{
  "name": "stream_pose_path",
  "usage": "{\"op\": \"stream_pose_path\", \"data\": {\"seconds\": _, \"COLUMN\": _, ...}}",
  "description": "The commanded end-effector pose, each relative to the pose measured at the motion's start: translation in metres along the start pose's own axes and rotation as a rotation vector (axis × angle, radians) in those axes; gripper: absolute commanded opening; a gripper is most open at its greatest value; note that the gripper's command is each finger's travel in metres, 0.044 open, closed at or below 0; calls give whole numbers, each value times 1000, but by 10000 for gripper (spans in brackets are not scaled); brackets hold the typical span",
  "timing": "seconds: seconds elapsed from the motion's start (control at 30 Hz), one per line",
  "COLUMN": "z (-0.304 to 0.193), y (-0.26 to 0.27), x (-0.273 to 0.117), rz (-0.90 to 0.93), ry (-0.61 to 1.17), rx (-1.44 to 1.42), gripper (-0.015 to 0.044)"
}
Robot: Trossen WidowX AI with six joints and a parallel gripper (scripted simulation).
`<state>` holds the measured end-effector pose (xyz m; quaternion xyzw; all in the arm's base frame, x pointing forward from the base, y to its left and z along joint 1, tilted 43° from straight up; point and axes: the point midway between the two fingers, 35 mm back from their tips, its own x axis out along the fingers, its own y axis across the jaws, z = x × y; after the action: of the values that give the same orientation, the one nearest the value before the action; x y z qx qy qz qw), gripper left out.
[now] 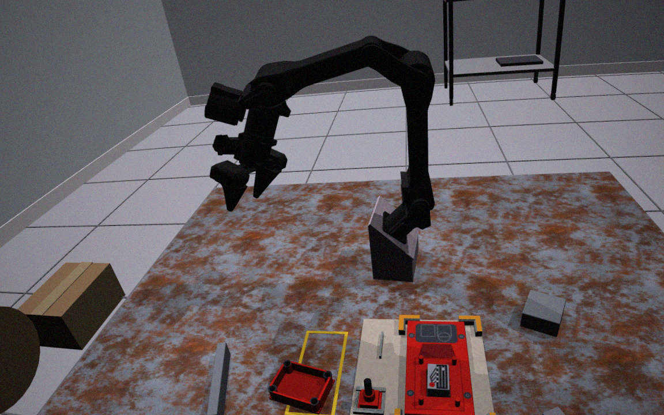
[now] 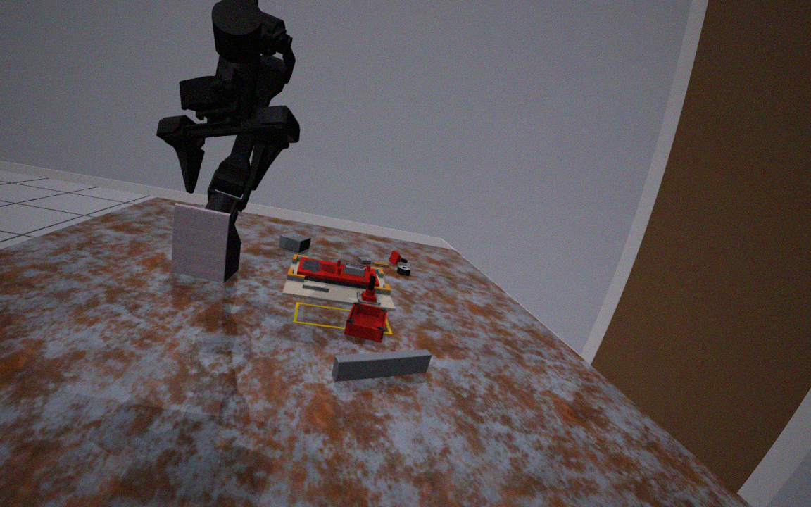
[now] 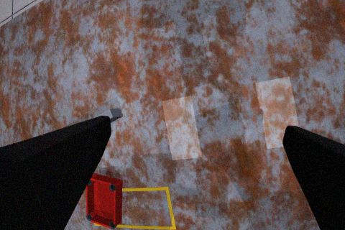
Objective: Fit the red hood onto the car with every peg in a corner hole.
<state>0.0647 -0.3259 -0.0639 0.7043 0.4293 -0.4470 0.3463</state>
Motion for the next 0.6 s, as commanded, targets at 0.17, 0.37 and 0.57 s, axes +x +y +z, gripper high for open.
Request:
{"op": "stream_pose_path", "data": {"seconds": 0.17, "z": -36, "y": 64, "x": 20, "rz": 25, "ry": 81, "rx": -739, "gripper": 440}}
{"op": "stream_pose_path", "data": {"seconds": 0.37, "z": -68, "y": 100, "x": 35, "rz": 64, "ry": 139, "rx": -1225, "gripper": 440}}
{"op": "stream_pose_path", "data": {"seconds": 0.57, "z": -104, "y": 131, "x": 52, "rz": 128, "ry": 199, "rx": -1704, "gripper": 440}}
